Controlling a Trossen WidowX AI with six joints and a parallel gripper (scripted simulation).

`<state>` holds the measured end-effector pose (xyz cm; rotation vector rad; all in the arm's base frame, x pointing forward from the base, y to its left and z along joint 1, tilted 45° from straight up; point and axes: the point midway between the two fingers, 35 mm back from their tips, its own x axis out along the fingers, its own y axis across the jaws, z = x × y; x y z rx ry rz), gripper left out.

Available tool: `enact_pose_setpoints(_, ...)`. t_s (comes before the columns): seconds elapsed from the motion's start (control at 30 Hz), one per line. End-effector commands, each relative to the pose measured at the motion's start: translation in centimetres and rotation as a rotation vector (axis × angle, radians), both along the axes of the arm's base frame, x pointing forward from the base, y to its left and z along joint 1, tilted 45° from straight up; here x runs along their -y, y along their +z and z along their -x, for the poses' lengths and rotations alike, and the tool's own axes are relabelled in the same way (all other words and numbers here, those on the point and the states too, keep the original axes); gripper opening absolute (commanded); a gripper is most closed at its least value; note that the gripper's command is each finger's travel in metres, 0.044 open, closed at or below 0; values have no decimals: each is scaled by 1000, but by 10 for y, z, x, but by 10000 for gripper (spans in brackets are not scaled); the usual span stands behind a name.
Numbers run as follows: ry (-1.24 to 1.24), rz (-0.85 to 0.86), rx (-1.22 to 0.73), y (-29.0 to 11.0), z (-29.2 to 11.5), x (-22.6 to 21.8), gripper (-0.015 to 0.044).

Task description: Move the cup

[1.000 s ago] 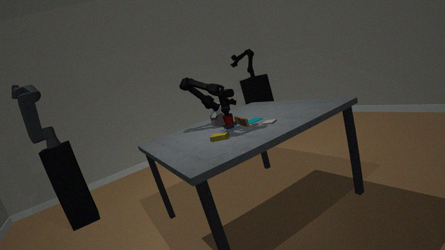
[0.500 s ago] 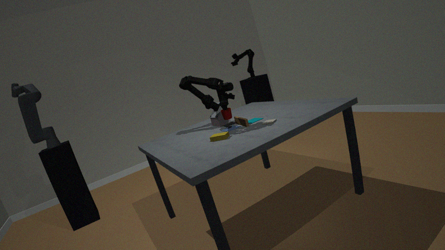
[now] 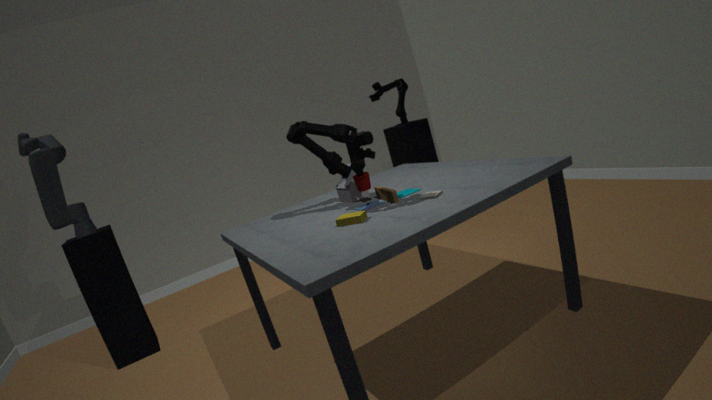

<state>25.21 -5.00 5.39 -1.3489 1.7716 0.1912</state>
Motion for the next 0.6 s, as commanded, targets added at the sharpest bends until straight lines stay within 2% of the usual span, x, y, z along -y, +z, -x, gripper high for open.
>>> enact_pose_setpoints(0.0,0,0,-1,0,0,0,0)
enact_pose_setpoints(0.57,-1,-5,4,-16,-6,-16,0)
